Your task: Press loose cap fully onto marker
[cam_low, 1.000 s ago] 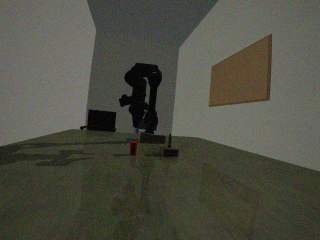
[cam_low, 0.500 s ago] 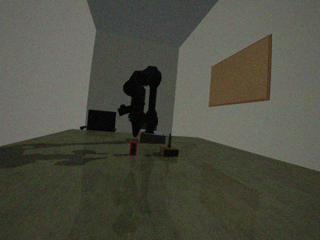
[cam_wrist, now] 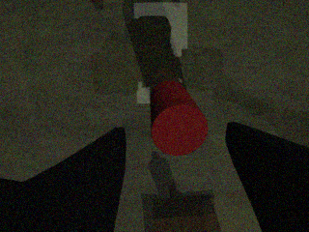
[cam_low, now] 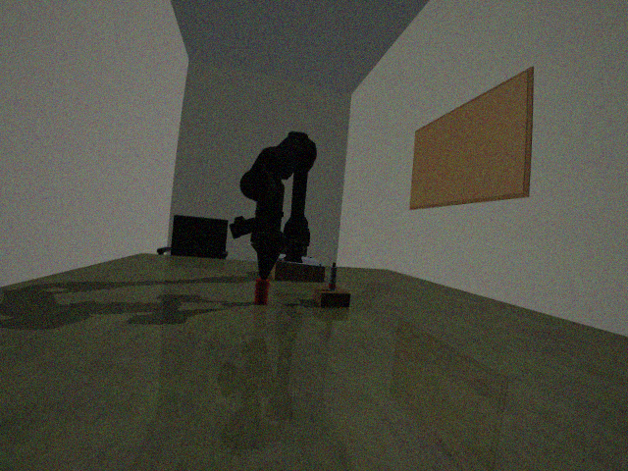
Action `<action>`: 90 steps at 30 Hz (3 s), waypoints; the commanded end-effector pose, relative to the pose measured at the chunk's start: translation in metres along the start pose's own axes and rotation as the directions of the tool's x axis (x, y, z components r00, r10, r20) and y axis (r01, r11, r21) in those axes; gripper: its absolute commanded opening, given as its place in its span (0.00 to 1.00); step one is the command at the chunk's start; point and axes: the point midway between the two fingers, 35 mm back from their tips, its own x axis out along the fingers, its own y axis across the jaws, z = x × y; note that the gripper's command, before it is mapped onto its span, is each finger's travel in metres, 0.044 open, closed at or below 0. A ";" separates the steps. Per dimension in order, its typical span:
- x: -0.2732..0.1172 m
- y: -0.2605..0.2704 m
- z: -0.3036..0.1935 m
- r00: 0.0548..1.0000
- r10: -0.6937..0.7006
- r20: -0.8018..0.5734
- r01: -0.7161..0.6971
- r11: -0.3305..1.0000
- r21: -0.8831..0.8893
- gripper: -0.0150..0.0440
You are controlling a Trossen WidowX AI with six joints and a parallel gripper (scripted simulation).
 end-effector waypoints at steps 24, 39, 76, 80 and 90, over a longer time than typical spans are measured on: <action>0.041 -0.002 -0.002 1.000 -0.005 -0.009 0.005 1.000 0.003 0.63; 0.036 -0.002 -0.001 1.000 -0.005 -0.009 0.005 1.000 0.003 0.26; -0.045 0.003 -0.073 1.000 -0.006 -0.013 0.006 1.000 0.003 0.25; -0.050 0.001 -0.089 1.000 -0.006 -0.014 0.007 1.000 0.003 0.25; -0.063 -0.005 -0.126 1.000 -0.006 -0.017 0.006 1.000 0.004 0.25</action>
